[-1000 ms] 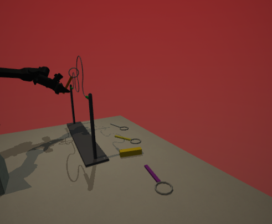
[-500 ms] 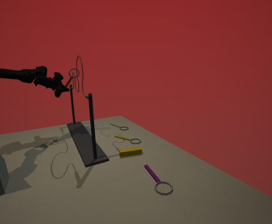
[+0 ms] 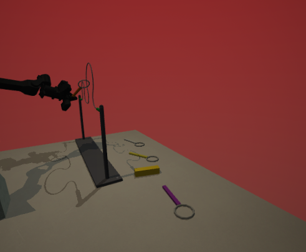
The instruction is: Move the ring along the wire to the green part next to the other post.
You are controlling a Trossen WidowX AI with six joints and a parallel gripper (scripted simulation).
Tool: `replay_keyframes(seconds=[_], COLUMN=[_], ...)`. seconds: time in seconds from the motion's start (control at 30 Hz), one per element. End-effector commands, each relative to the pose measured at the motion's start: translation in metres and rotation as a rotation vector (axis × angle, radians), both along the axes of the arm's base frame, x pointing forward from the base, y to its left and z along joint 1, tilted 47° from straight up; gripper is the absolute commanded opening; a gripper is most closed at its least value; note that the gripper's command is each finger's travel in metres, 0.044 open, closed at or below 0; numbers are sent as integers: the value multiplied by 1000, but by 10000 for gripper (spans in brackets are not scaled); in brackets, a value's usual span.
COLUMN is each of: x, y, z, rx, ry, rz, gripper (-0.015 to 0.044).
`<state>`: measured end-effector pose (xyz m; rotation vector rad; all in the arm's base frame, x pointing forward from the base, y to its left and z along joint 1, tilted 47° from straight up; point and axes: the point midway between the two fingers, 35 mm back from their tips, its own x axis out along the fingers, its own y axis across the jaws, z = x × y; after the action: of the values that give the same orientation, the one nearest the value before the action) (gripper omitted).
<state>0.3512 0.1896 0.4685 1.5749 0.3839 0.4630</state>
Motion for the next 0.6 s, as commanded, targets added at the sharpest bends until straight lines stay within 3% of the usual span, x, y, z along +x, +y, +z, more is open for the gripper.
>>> replay_keyframes(seconds=[0.0, 0.57], x=[-2, -2], y=[-1, -10], z=[6, 30], rx=[105, 497], ry=[2, 14], rz=[1, 4], gripper=[-150, -150])
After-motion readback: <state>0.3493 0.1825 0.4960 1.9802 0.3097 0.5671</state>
